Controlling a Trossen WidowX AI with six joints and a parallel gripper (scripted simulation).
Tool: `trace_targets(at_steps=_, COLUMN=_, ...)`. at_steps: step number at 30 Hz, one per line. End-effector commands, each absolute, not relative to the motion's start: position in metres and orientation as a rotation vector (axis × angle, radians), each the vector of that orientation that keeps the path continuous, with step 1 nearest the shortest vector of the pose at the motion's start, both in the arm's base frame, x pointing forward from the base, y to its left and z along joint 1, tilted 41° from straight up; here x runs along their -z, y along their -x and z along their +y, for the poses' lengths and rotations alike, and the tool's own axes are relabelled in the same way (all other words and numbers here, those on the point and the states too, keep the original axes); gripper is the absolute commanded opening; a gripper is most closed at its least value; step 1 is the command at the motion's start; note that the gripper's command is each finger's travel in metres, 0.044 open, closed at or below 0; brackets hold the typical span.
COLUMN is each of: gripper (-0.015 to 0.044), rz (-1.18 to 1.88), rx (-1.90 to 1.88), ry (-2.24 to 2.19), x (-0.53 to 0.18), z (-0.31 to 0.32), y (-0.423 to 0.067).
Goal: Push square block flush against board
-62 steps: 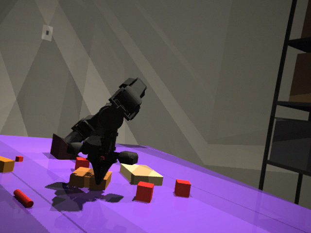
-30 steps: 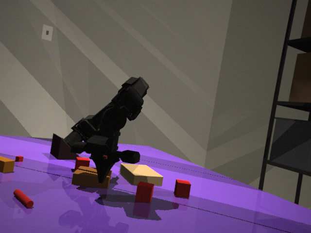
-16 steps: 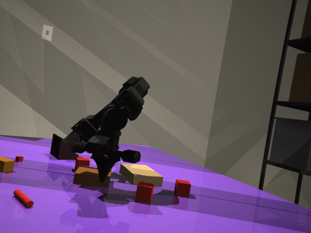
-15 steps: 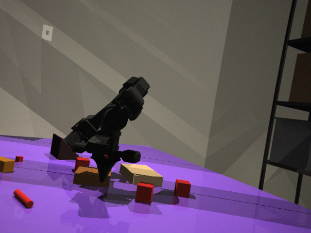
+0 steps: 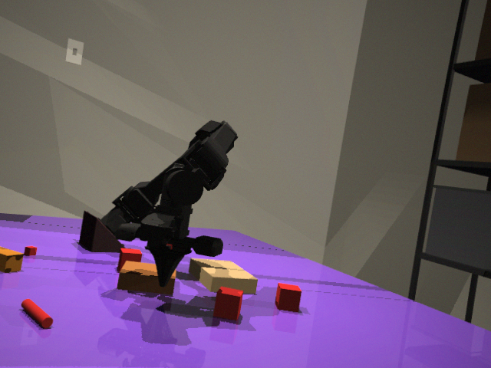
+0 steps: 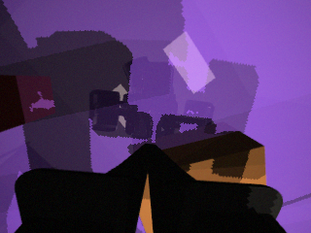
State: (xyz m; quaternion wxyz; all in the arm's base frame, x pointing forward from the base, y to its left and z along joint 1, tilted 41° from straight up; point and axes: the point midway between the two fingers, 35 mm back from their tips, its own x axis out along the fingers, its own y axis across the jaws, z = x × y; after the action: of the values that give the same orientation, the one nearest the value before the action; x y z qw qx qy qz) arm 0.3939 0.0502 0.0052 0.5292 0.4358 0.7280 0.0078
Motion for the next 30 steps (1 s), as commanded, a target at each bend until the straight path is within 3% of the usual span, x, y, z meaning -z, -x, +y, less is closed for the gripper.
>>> trace_targets(at_steps=1, gripper=0.0000, rz=1.768, rx=-0.016, ry=-1.042, x=-0.002, z=0.058, y=-0.385)
trace_targets(at_steps=30, gripper=0.0000, rz=1.766, rx=-0.016, ry=-1.041, x=0.012, z=0.046, y=-0.411)
